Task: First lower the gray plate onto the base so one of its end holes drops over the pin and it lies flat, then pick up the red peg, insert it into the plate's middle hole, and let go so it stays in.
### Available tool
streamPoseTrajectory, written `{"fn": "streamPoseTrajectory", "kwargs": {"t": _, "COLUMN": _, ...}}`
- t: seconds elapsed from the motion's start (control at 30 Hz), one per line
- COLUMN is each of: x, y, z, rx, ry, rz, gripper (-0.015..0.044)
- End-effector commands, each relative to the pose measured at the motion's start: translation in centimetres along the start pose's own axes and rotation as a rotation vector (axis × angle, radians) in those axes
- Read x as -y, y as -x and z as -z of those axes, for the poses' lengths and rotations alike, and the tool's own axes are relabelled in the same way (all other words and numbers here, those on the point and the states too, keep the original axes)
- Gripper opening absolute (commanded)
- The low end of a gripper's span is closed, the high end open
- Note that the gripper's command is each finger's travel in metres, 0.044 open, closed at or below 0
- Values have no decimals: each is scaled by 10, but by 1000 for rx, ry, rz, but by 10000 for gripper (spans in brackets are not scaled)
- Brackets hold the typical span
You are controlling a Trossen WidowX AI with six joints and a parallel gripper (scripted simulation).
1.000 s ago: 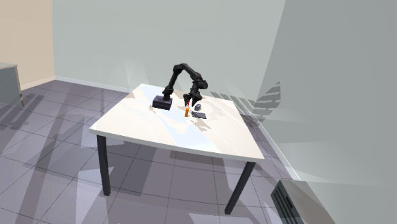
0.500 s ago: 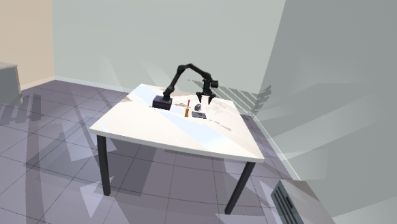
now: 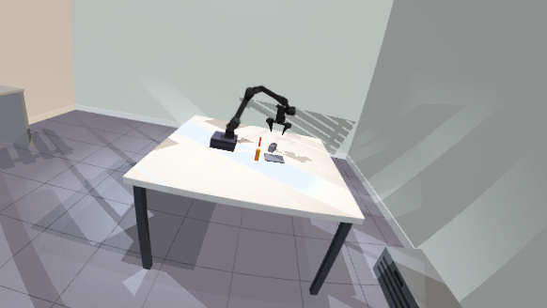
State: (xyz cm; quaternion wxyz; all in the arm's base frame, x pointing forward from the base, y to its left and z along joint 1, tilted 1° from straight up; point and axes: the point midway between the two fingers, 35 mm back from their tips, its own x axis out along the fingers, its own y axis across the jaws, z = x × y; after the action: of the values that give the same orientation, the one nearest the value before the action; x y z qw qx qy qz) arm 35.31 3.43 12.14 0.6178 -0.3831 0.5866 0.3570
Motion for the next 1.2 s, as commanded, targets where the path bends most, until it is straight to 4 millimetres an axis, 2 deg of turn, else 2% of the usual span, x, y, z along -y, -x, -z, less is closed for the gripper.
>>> {"fn": "streamPoseTrajectory", "kwargs": {"t": 0.0, "x": -9, "y": 0, "z": -6, "rx": 10, "ry": -3, "rz": -20, "gripper": 440}}
{"fn": "streamPoseTrajectory", "kwargs": {"t": 0.07, "x": -9, "y": -2, "z": -7, "rx": 10, "ry": -3, "rz": -20, "gripper": 440}}
{"fn": "streamPoseTrajectory", "kwargs": {"t": 0.1, "x": -9, "y": -11, "z": -7, "rx": 10, "ry": -3, "rz": -20, "gripper": 440}}
{"fn": "streamPoseTrajectory", "kwargs": {"t": 0.2, "x": -10, "y": -54, "z": -8, "rx": 10, "ry": -3, "rz": -20, "gripper": 440}}
{"fn": "streamPoseTrajectory", "kwargs": {"t": 0.23, "x": -11, "y": -62, "z": -8, "rx": 10, "ry": -3, "rz": -20, "gripper": 440}}
{"fn": "streamPoseTrajectory", "kwargs": {"t": 0.43, "x": -12, "y": -65, "z": -10, "rx": 10, "ry": -3, "rz": -21, "gripper": 440}}
{"fn": "streamPoseTrajectory", "kwargs": {"t": 0.57, "x": -12, "y": -80, "z": -11, "rx": 10, "ry": -3, "rz": -21, "gripper": 440}}
{"fn": "streamPoseTrajectory", "kwargs": {"t": 0.73, "x": -12, "y": -81, "z": -11, "rx": 10, "ry": -3, "rz": -21, "gripper": 440}}
{"fn": "streamPoseTrajectory", "kwargs": {"t": 1.17, "x": -12, "y": -102, "z": -12, "rx": 10, "ry": -3, "rz": -21, "gripper": 440}}
